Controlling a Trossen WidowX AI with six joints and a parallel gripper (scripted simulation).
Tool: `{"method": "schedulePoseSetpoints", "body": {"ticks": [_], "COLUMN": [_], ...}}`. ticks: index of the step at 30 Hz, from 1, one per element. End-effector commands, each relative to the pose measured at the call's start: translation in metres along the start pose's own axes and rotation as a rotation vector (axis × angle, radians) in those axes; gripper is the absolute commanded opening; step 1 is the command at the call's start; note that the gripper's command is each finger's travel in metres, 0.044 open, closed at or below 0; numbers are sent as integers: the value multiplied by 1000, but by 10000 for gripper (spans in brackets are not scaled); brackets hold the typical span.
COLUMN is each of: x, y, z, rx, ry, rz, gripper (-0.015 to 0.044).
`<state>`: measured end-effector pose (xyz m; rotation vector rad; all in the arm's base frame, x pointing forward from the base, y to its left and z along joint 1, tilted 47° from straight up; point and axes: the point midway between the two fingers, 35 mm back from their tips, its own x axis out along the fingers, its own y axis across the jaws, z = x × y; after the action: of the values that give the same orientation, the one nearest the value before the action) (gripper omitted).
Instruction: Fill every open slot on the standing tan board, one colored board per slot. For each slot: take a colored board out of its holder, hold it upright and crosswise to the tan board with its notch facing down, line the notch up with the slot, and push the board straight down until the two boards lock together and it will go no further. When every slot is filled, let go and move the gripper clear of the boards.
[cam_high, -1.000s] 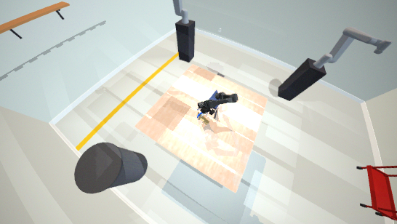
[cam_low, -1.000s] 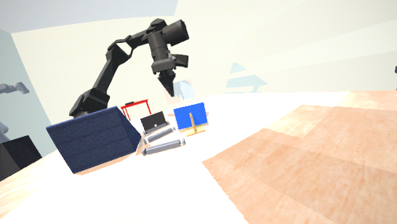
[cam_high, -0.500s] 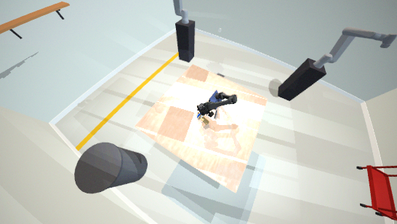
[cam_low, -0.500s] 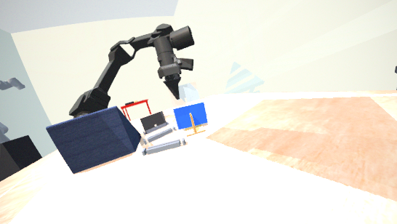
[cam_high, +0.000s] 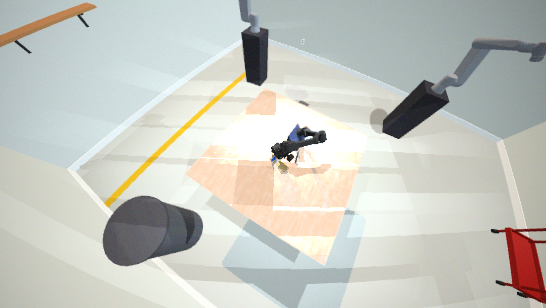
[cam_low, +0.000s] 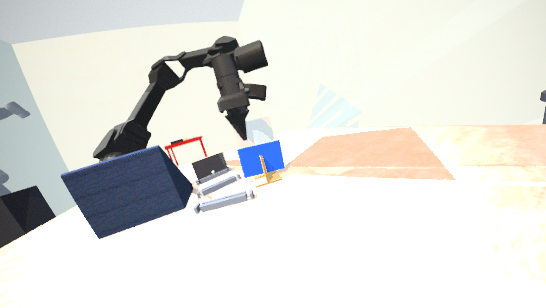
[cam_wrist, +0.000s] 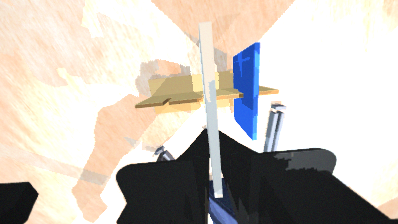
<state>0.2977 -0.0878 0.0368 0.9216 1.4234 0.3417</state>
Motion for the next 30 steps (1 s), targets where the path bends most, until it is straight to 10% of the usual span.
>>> {"method": "schedulePoseSetpoints", "body": {"ticks": [1,30], "x": [3,22], "y": [0,1], "z": [0,0], "rx": [4,4], "ry": [-2,-2], "rz": [6,7], "gripper": [0,0]}}
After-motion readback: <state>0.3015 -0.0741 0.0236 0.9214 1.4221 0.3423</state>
